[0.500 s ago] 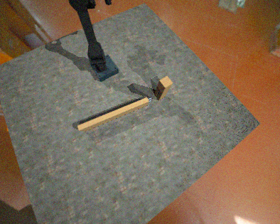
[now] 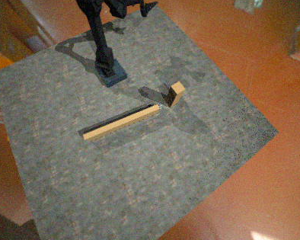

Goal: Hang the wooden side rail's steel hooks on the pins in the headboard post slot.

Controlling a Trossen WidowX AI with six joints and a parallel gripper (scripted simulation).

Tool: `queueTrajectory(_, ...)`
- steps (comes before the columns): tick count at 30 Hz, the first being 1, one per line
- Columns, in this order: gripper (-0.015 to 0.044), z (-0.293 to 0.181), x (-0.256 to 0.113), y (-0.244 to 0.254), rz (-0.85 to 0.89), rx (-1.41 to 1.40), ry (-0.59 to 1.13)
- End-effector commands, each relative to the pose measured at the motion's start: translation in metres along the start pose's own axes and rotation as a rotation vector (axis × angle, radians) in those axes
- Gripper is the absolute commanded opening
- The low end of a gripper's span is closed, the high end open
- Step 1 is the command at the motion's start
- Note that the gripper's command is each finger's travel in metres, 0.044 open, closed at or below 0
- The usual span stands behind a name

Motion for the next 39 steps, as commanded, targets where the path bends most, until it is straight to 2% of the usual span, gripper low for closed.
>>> queueTrajectory(1, 0.044, -0.048, 0.027, 0.014, 0.01, 0.103, 0.066)
queueTrajectory(8, 0.044, -0.149, 0.057, 0.037, 0.017, 0.339, 0.218)
queueTrajectory(15, 0.044, -0.248, 0.049, 0.06, 0.003, 0.603, 0.386)
queueTrajectory(21, 0.044, -0.32, 0.018, 0.079, -0.04, 0.855, 0.547)
queueTrajectory(28, 0.044, -0.381, -0.04, 0.101, -0.151, 1.177, 0.743)
queueTrajectory(34, 0.044, -0.409, -0.096, 0.12, -0.309, 1.464, 0.899)
queueTrajectory(39, 0.044, -0.411, -0.103, 0.122, -0.332, 1.497, 0.915)
Point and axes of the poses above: the point midway between the two fingers, 35 mm back from their tips, its own x axis out along the fingers, its own y axis across the jaws, z = x × y, the point moved 6 cm from there along -x, back along the fingers, and after that the axes turned 2 degrees about x, right-handed, at the moved point
